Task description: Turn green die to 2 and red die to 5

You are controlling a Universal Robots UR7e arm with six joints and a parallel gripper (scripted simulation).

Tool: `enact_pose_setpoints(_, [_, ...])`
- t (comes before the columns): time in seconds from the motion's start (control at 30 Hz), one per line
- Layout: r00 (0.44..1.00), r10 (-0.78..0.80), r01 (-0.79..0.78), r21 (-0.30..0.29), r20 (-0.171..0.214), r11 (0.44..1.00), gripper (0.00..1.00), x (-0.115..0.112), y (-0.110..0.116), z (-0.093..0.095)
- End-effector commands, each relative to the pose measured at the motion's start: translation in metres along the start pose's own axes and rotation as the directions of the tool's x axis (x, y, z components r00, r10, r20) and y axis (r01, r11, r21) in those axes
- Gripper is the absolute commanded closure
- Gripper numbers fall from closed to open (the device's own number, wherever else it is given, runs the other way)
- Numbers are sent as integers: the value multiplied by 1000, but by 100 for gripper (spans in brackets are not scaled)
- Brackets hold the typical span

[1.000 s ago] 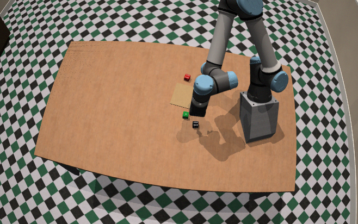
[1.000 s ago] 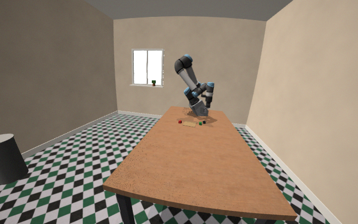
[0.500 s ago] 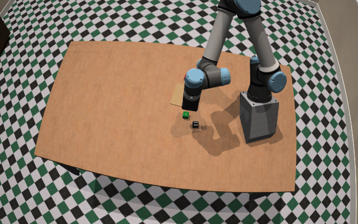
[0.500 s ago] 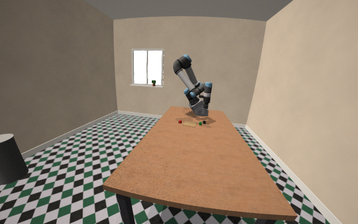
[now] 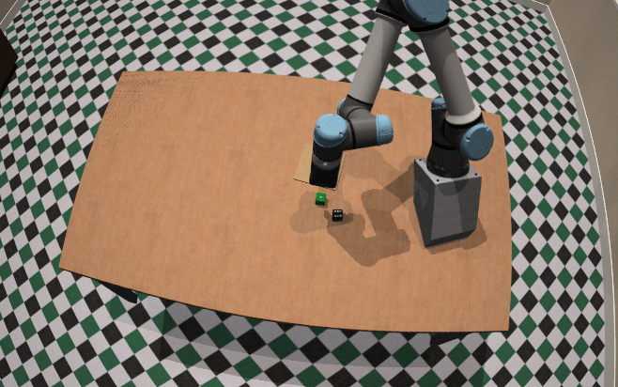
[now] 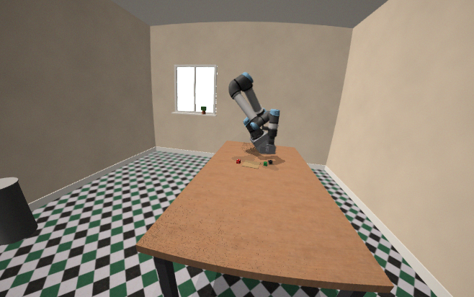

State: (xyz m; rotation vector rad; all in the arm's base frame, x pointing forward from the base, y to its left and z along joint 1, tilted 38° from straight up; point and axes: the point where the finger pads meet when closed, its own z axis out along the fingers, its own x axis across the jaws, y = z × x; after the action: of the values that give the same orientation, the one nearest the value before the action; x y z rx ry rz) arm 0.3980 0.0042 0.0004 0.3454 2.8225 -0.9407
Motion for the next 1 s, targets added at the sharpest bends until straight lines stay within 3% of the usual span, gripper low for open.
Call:
enact_pose_setpoints(0.0, [1000, -1, 1, 0, 1, 1000, 0, 0, 0, 0])
enact_pose_setpoints(0.3, [999, -35, 35, 0, 1, 999, 0, -1, 0, 1])
enact_pose_setpoints(0.57, [986, -167, 167, -1, 1, 986, 0, -2, -2, 5])
enact_pose_setpoints(0.87, [931, -366, 366, -1, 1, 931, 0, -4, -3, 12])
enact_pose_setpoints(0.97, [886, -465, 465, -1, 1, 886, 0, -5, -4, 16])
